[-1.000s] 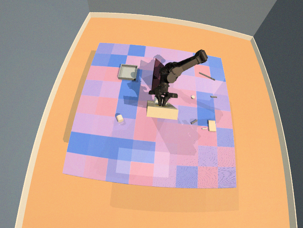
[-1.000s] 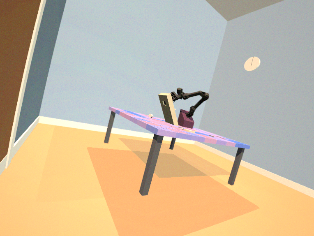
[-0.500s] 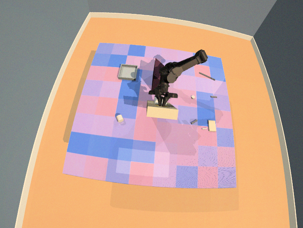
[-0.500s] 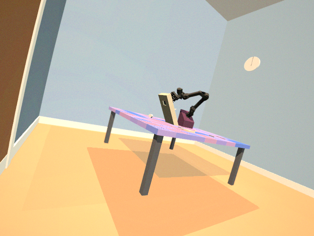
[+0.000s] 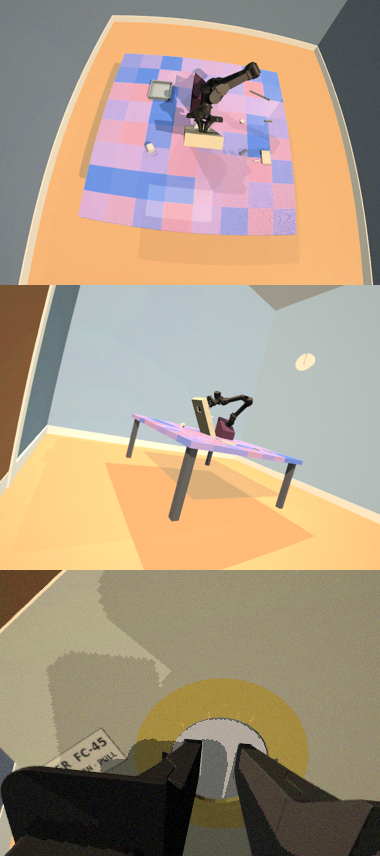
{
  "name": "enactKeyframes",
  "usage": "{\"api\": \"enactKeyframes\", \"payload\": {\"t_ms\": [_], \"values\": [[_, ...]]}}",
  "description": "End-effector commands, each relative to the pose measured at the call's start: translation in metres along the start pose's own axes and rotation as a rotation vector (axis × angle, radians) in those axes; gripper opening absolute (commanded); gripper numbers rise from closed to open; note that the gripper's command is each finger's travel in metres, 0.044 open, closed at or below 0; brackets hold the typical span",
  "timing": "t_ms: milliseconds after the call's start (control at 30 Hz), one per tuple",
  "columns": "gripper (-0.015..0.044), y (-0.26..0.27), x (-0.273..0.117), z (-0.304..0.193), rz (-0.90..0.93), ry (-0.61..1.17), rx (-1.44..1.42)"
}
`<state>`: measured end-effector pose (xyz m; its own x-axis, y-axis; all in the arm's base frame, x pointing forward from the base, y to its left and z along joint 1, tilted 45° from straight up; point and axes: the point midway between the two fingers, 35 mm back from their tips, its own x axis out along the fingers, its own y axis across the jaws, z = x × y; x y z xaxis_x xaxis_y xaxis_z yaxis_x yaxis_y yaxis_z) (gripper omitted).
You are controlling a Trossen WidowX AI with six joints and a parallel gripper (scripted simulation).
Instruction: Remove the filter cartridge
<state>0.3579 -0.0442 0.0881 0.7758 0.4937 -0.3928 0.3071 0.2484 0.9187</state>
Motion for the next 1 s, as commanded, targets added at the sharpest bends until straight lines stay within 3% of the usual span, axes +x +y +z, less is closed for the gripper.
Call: {"api": "enactKeyframes", "payload": {"t_ms": [0, 800, 967], "values": [[0.0, 0.002, 0.008, -0.002, -0.004, 0.009, -0.022], [0.0, 0.002, 0.008, -0.002, -0.004, 0.009, -0.022], [0.0, -0.001, -0.016, 0.002, -0.011, 0.004, -0.009]]}}
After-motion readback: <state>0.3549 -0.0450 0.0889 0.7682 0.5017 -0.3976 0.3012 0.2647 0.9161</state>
